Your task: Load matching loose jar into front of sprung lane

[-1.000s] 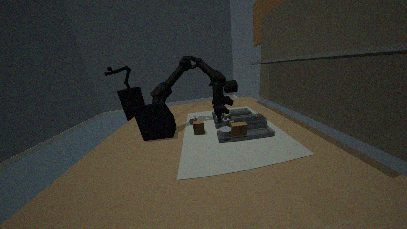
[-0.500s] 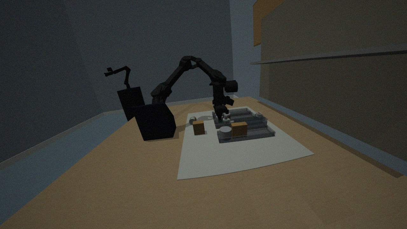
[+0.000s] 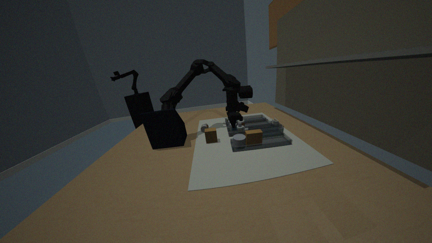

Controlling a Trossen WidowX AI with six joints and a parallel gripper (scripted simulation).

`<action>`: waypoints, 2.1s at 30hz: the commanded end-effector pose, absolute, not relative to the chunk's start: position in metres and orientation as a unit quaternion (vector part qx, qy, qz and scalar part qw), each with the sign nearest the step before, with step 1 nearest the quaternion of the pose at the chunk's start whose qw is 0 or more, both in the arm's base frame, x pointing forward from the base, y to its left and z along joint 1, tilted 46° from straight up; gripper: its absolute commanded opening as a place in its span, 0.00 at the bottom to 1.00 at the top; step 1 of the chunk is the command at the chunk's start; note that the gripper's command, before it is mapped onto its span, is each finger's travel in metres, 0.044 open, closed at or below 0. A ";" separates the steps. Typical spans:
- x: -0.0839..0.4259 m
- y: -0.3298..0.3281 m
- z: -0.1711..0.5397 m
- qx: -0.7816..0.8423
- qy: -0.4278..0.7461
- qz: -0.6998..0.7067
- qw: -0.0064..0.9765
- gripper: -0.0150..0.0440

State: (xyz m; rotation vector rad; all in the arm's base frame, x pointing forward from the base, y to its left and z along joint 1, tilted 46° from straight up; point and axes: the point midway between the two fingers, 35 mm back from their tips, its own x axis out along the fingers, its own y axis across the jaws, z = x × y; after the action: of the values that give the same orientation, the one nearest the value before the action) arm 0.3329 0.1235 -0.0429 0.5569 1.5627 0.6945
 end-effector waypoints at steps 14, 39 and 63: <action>0.338 0.129 -0.045 0.243 0.672 0.306 0.629 0.25; 0.336 0.135 -0.052 0.243 0.672 0.306 0.629 0.25; 0.333 0.140 -0.058 0.243 0.672 0.306 0.628 0.25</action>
State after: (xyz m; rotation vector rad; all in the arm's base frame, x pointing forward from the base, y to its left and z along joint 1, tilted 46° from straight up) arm 0.3311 0.1387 -0.0581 0.5531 1.5516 0.6973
